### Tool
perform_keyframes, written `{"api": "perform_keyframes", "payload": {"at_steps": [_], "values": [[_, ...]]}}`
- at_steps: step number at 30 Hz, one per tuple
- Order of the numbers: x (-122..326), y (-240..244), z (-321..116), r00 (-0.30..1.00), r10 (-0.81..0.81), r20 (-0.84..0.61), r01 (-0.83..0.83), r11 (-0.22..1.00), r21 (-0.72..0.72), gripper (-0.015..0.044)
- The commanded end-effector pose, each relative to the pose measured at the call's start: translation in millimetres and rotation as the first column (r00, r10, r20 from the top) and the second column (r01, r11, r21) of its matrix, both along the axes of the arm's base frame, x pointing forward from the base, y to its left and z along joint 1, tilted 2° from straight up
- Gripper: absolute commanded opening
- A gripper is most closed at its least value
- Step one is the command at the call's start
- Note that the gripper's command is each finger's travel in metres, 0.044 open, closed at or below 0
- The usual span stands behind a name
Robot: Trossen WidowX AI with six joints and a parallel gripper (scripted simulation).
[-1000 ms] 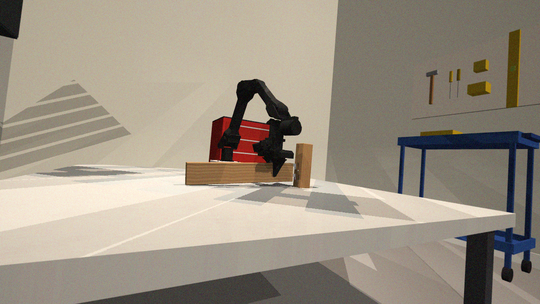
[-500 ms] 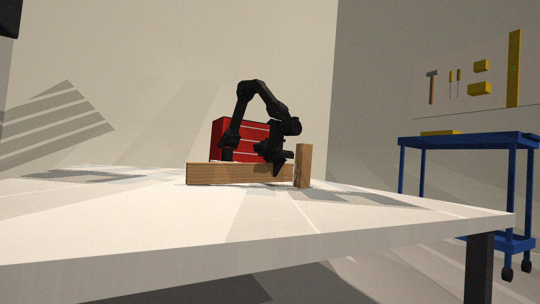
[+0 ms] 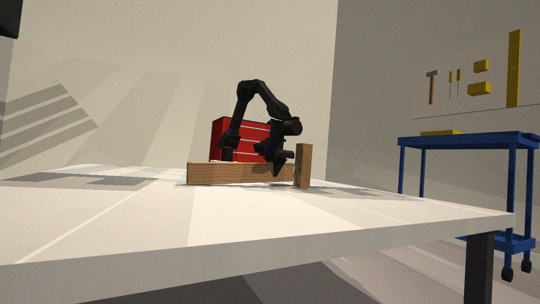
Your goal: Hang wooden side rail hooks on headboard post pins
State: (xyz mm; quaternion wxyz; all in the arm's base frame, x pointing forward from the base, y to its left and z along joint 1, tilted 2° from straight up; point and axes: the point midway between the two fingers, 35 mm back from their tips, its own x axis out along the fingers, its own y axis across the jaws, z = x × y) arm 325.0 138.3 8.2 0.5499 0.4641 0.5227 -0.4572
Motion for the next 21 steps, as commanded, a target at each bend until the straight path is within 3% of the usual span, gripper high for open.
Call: {"api": "perform_keyframes", "payload": {"at_steps": [1, 21], "values": [[2.9, 2.1, 3.0, 1.000, -0.006, 0.008, 0.005, 1.000, 0.004, 0.0000], [2.1, 4.2, 0.9, 1.000, -0.006, 0.008, 0.005, 1.000, 0.004, 0.0000]]}}
